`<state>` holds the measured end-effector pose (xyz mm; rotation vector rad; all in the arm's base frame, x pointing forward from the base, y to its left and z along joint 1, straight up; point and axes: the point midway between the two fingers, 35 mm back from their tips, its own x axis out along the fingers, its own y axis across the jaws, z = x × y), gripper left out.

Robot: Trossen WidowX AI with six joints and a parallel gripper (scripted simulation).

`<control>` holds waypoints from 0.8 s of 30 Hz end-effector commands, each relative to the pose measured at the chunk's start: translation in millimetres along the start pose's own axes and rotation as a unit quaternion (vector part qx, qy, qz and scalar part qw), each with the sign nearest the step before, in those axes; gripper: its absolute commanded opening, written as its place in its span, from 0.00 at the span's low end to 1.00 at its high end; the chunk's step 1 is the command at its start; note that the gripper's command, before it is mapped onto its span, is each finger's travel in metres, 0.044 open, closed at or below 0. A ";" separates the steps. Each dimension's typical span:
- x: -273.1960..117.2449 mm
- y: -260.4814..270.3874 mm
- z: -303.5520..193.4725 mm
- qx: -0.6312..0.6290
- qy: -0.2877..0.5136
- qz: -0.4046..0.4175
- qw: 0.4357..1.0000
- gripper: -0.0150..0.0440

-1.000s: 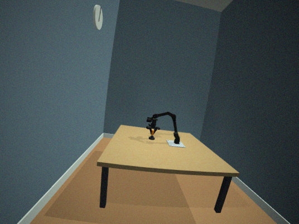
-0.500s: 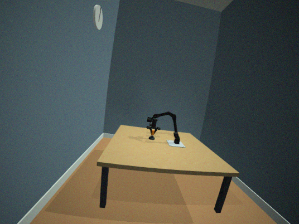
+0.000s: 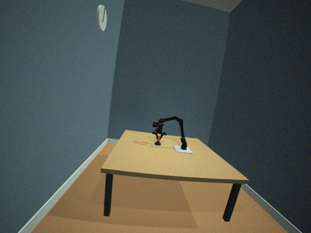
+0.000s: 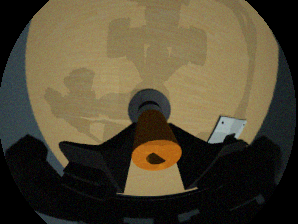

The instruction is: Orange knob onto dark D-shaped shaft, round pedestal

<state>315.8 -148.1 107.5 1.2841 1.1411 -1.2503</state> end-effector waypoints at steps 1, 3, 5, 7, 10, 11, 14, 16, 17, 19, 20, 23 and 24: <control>-1.1 1.9 1.2 0.003 -0.002 0.001 1.000 0.25; -2.6 2.8 1.4 0.003 -0.002 0.001 1.000 0.25; -4.0 3.2 1.4 0.003 -0.002 0.001 1.000 0.25; -4.6 3.3 1.4 0.007 -0.002 0.001 1.000 0.25; -5.2 3.3 1.4 0.046 -0.002 0.001 0.999 0.25; -5.5 3.3 1.4 0.065 -0.002 0.001 0.998 0.25; -5.6 2.5 1.3 0.108 -0.002 0.001 0.994 0.25; -5.0 1.9 1.2 0.108 -0.002 0.001 0.994 0.25; -4.6 1.7 1.1 0.108 -0.002 0.001 0.994 0.25; -3.5 1.2 1.0 0.108 -0.002 0.001 0.994 0.25; -2.8 0.9 0.9 0.108 -0.002 0.001 0.994 0.25; -1.0 0.2 0.6 0.108 -0.002 0.001 0.994 0.25; -0.4 0.1 0.6 0.108 -0.002 0.001 0.994 0.25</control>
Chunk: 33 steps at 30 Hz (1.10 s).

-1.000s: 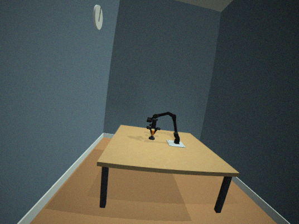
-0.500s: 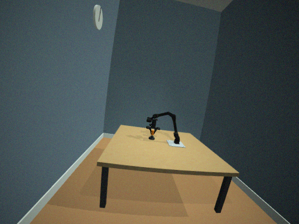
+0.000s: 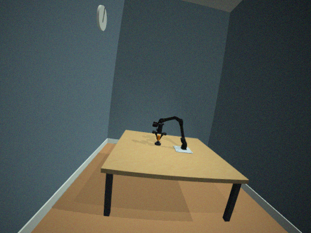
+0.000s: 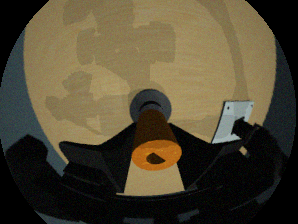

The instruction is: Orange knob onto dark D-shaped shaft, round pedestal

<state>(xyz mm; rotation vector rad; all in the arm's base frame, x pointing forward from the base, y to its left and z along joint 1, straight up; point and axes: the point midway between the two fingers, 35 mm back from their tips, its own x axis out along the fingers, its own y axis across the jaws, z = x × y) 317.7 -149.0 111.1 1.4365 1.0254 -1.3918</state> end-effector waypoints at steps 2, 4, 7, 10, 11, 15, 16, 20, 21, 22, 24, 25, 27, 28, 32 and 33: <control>3.9 -2.7 0.2 0.005 -0.001 -0.002 1.000 0.25; 4.1 -3.6 0.0 0.005 -0.001 -0.002 1.000 0.25; 3.7 -3.1 0.0 0.005 -0.001 -0.002 1.000 0.25; 3.6 -2.7 0.1 0.005 -0.001 -0.002 1.000 0.25; 3.2 -2.3 0.1 0.005 -0.001 -0.002 1.000 0.25; 3.2 -1.2 0.2 0.005 -0.001 -0.002 1.000 0.25; 3.2 -0.7 0.3 0.005 -0.001 -0.002 1.000 0.25; 3.2 -0.3 0.3 0.005 -0.001 -0.002 1.000 0.25; 3.2 -0.3 0.3 0.005 -0.001 -0.002 1.000 0.25; 3.2 -0.3 0.3 0.005 -0.001 -0.002 1.000 0.25; 1.2 -0.7 0.4 0.005 -0.001 -0.002 1.000 0.25; 0.6 -0.8 0.4 0.005 -0.001 -0.002 1.000 0.25; -0.6 -1.0 0.4 0.005 -0.001 -0.002 1.000 0.25; -1.2 -0.9 0.4 0.005 -0.001 -0.002 1.000 0.25; -1.6 -0.6 0.5 0.048 -0.001 -0.002 0.999 0.25; -1.6 -0.4 0.5 0.067 -0.001 -0.002 0.998 0.25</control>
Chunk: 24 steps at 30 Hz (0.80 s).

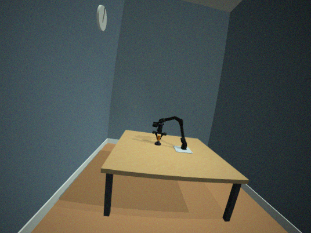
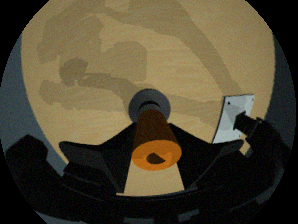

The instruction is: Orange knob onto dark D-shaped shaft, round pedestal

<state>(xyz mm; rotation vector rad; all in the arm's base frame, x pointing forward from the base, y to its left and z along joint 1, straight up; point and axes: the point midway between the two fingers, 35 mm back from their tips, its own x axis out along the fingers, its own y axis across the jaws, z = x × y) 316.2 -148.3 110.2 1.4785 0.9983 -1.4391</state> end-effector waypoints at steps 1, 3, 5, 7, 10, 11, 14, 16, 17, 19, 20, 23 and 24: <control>-2.5 1.6 0.7 0.059 -0.002 0.002 0.998 0.25; -2.0 1.9 0.7 0.079 -0.002 0.002 0.997 0.25; -1.3 1.7 0.7 0.079 -0.002 0.002 0.997 0.25; 0.0 1.5 0.7 0.079 -0.002 0.002 0.997 0.25; 0.7 0.9 0.6 0.079 -0.002 0.002 0.997 0.25; 0.8 0.6 0.5 0.079 -0.002 0.002 0.997 0.25; 1.2 -0.2 0.4 0.079 -0.002 0.002 0.997 0.25; 1.4 -0.9 0.3 0.079 -0.002 0.002 0.997 0.25; 1.4 -1.1 0.3 0.079 -0.002 0.002 0.997 0.25; 1.5 -1.4 0.3 0.079 -0.002 0.002 0.997 0.25; 1.5 -1.4 0.3 0.079 -0.002 0.002 0.997 0.25; 1.1 -1.2 0.3 0.079 -0.002 0.002 0.997 0.25; 1.0 -1.2 0.3 0.083 -0.002 0.002 0.997 0.25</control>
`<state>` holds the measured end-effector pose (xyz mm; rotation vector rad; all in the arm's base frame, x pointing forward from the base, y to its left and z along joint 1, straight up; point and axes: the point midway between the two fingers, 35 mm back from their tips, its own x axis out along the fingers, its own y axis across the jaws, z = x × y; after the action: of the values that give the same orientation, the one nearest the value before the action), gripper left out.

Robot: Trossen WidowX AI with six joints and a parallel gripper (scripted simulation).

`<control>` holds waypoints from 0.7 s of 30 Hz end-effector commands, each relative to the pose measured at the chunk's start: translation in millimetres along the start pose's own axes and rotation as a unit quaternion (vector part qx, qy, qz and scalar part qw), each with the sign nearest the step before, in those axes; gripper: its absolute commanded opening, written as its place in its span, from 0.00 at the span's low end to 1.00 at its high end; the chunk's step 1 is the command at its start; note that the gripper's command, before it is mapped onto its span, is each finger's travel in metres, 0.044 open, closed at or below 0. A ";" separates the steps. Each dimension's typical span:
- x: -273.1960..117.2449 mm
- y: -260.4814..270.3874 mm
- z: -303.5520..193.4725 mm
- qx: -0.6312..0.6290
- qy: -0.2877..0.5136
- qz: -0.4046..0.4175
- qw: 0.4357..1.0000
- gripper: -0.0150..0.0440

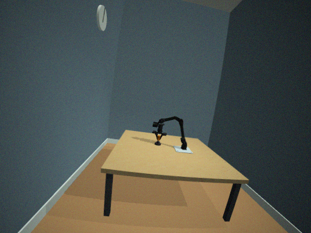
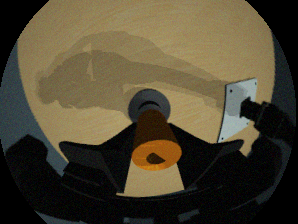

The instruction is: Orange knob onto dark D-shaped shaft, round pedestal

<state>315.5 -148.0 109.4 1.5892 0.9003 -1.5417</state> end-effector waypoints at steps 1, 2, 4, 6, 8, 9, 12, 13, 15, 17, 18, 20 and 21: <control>0.2 -0.3 0.5 0.015 -0.002 0.000 1.000 0.25; 0.1 -0.1 0.5 0.029 -0.002 0.000 1.000 0.25; -0.2 0.4 0.4 0.064 -0.002 0.000 0.998 0.25; -0.7 1.4 0.4 0.101 -0.002 0.000 0.995 0.25; -1.1 1.9 0.3 0.107 -0.002 0.000 0.994 0.25; -1.4 2.1 0.3 0.107 -0.002 0.000 0.994 0.25; 1.4 2.4 0.3 0.107 -0.002 0.000 0.994 0.25; 2.1 2.5 0.3 0.107 -0.002 0.000 0.994 0.25; 1.8 2.6 0.3 0.107 -0.002 0.000 0.994 0.25; 1.8 2.7 0.2 0.107 -0.002 0.000 0.994 0.25; 1.8 2.7 0.2 0.107 -0.002 0.000 0.994 0.25; 2.2 2.7 0.2 0.107 -0.002 0.000 0.994 0.25; 2.2 2.7 0.2 0.107 -0.002 0.000 0.994 0.25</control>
<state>316.1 -148.3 107.4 1.7293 0.7662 -1.6863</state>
